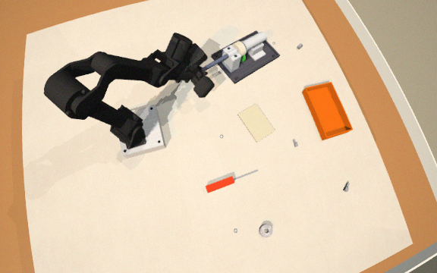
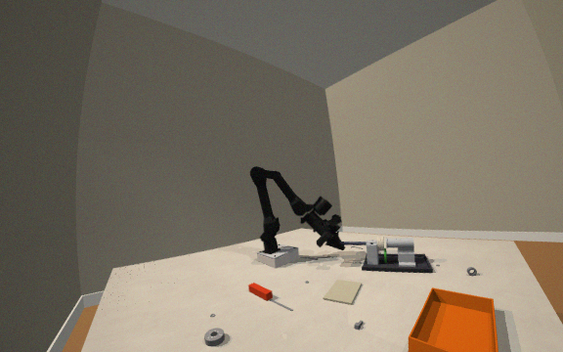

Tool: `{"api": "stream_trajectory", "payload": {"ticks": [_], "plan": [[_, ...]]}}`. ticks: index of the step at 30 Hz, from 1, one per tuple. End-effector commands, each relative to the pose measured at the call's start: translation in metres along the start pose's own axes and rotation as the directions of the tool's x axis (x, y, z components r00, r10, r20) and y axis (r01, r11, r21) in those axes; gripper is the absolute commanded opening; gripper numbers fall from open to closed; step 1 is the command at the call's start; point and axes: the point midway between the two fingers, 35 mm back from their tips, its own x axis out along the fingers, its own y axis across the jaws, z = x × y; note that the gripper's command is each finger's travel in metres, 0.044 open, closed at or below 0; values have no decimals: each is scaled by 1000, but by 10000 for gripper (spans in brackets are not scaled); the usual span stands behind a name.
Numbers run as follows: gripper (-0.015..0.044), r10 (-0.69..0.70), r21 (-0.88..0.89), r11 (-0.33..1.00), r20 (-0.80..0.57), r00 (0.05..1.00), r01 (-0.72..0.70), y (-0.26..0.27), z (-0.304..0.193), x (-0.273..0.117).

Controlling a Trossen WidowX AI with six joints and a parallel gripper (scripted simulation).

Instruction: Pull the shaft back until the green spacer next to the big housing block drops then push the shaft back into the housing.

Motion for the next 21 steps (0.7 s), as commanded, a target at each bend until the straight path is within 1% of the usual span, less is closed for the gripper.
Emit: {"api": "stream_trajectory", "payload": {"ticks": [1, 21], "plan": [[0, -4, 4, 1000, 2, 1000, 4, 0, 1, 0], [0, -5, 4, 1000, 3, 1000, 5, 0, 7, 4]]}}
